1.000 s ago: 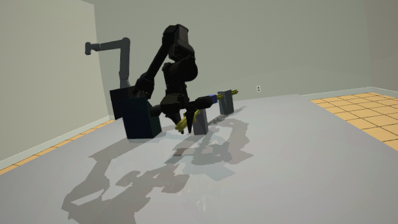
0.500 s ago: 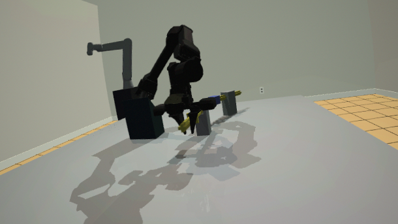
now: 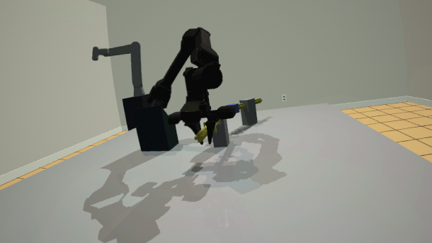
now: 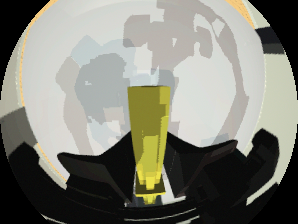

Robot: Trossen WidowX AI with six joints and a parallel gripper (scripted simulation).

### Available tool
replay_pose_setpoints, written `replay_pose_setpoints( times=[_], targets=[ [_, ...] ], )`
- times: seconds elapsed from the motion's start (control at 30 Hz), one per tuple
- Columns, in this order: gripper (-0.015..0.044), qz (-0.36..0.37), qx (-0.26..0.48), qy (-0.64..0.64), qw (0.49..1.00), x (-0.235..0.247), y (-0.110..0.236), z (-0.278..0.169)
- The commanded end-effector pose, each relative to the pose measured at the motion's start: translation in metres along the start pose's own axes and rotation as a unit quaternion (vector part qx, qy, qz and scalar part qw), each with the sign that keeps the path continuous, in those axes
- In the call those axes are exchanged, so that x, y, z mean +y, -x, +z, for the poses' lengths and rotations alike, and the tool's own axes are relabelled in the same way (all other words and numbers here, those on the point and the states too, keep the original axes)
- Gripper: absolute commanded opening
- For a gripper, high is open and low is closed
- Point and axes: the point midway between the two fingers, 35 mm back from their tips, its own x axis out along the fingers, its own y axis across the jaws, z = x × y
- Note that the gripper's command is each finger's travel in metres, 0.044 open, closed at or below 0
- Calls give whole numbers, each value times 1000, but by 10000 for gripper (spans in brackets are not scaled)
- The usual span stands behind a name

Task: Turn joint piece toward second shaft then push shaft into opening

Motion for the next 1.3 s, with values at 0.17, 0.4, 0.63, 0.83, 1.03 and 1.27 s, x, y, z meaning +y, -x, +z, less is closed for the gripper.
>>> replay_pose_setpoints(
  times=[0.17,0.4,0.63,0.83,1.03,1.27],
  targets=[
    [0,-4,2,-2,1000,0,-1,-16],
    [0,-5,2,-2,1000,0,-1,-27],
    [0,-5,3,-2,1000,0,-1,-38],
    [0,-5,3,-2,1000,0,-1,-48],
    [0,-5,4,-2,1000,0,-1,-57],
    [0,-5,4,-3,1000,0,-1,-68]
  ],
)
